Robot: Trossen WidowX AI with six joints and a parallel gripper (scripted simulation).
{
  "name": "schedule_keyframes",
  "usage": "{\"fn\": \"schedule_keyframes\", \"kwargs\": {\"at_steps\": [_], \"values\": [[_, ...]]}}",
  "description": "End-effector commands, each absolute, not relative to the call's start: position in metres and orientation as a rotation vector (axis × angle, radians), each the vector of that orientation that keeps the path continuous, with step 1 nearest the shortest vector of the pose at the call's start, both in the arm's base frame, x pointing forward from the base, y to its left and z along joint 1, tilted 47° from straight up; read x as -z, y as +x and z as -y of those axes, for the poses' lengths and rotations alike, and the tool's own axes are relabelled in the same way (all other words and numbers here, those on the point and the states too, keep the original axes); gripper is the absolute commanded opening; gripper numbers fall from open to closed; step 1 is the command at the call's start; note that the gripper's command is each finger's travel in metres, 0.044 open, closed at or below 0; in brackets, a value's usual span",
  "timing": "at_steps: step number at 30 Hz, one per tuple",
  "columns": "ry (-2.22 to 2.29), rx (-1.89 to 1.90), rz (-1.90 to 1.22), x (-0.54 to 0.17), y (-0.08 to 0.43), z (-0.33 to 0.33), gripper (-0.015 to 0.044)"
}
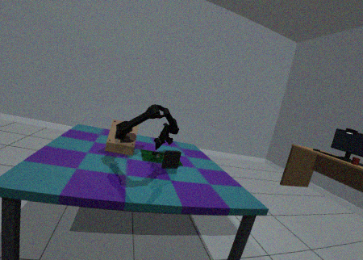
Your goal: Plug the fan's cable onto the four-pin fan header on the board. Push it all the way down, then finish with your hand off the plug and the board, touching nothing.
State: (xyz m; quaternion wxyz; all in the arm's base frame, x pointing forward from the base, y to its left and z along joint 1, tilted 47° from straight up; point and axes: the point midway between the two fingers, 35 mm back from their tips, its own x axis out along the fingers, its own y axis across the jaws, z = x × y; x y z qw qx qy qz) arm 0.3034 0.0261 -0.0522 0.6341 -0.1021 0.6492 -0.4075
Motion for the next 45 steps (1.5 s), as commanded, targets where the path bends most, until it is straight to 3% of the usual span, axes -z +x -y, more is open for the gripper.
{"fn": "schedule_keyframes", "kwargs": {"at_steps": [1,30,35,45], "values": [[-0.243,0.93,-1.485,0.057,0.303,-0.021,0.021],[-0.244,0.931,-1.484,0.084,0.305,0.008,0.021],[-0.236,0.931,-1.484,0.082,0.305,0.006,0.0079],[-0.236,0.931,-1.484,0.082,0.305,0.006,0.0]]}}
